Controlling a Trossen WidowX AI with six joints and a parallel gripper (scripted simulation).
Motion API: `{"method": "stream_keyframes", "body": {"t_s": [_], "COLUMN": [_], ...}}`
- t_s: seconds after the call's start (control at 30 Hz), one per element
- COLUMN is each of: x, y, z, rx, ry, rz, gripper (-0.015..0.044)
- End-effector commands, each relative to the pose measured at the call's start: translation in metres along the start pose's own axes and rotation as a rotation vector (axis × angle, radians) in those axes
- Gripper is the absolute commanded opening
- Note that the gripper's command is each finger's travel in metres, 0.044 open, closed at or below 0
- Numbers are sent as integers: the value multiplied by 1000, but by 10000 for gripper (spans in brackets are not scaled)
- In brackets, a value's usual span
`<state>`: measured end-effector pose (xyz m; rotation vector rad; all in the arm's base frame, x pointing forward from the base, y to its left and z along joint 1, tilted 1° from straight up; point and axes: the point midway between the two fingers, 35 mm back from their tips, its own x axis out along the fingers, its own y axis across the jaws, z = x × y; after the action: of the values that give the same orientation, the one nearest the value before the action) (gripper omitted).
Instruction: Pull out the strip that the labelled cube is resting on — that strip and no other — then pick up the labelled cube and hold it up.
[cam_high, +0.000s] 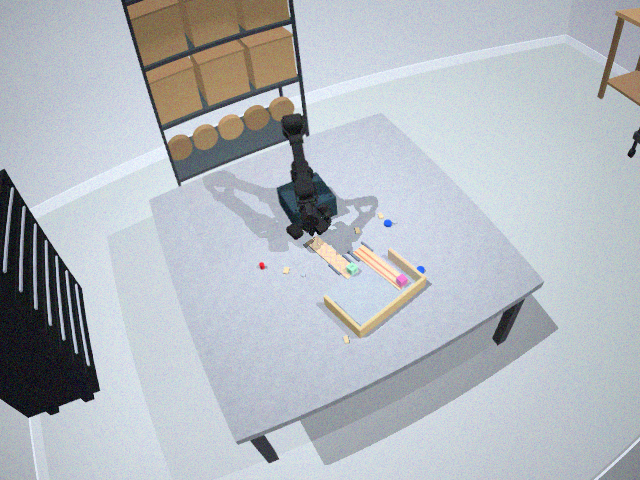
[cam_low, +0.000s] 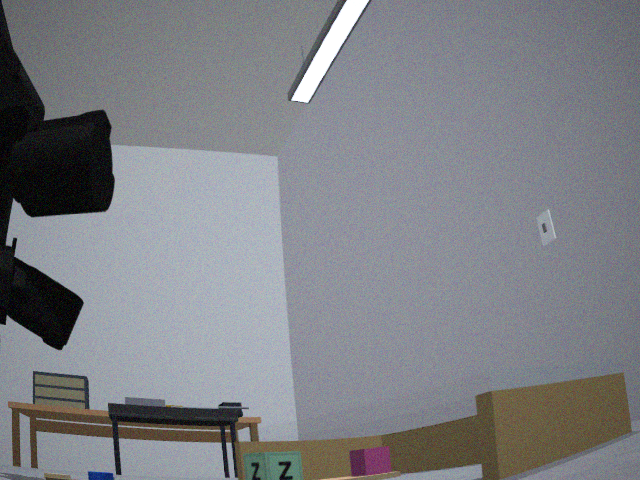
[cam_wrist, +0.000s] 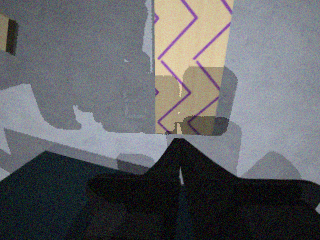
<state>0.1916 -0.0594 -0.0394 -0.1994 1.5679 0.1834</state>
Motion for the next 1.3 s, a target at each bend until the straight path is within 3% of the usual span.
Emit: {"method": "stream_keyframes", "body": {"t_s": [0.0, 0.07, 0.63, 1.27], "x": [-24, -24, -31, -41], "y": [-3, -3, -1, 2], "z": [6, 6, 80, 162], "rx": [2, 2, -80, -80], "ry": [-7, -7, -13, -20], "rz": [-11, -11, -11, -11], "gripper": [0, 0, 440, 440]}}
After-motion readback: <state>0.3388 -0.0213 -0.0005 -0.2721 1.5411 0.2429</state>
